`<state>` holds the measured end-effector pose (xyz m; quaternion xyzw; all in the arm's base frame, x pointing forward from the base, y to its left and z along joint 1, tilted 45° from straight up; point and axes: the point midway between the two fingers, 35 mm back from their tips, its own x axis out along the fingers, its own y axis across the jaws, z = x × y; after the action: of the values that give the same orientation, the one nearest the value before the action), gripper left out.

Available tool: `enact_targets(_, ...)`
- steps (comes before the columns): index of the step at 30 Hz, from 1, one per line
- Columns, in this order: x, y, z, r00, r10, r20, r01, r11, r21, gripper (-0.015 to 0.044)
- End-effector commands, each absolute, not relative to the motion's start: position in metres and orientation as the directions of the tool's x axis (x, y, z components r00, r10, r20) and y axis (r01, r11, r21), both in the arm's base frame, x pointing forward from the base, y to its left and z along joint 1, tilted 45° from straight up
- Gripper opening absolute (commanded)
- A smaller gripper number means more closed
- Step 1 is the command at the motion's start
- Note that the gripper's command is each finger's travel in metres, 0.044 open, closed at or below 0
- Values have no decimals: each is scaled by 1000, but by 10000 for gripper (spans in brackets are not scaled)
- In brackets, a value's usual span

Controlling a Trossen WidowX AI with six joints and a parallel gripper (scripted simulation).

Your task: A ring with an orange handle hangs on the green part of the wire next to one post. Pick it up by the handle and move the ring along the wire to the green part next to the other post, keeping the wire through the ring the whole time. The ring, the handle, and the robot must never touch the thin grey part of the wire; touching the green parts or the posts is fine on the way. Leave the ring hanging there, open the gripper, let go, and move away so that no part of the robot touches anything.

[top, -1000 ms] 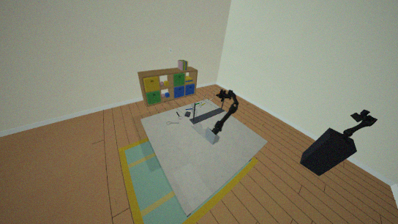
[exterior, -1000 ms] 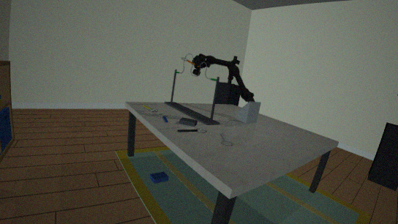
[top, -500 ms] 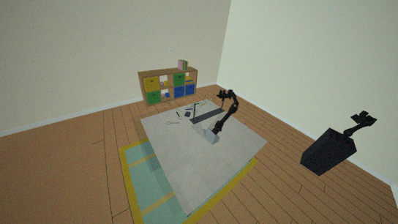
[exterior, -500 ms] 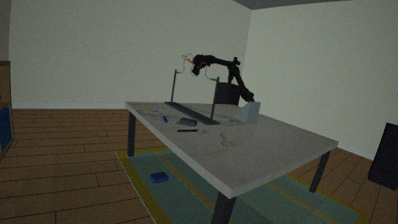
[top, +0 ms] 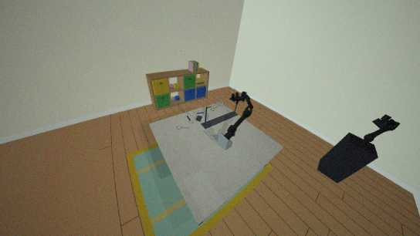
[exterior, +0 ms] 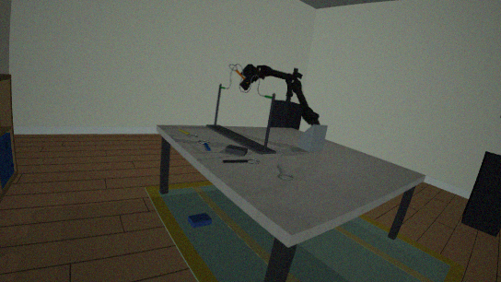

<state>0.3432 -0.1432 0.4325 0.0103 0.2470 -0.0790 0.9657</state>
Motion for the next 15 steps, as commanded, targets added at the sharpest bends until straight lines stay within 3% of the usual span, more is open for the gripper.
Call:
enact_targets(1,343,-145,432,861,-177,-478,158,984,-80,-150)
enact_targets(15,342,-153,432,848,-274,-454,163,949,-270,-150)
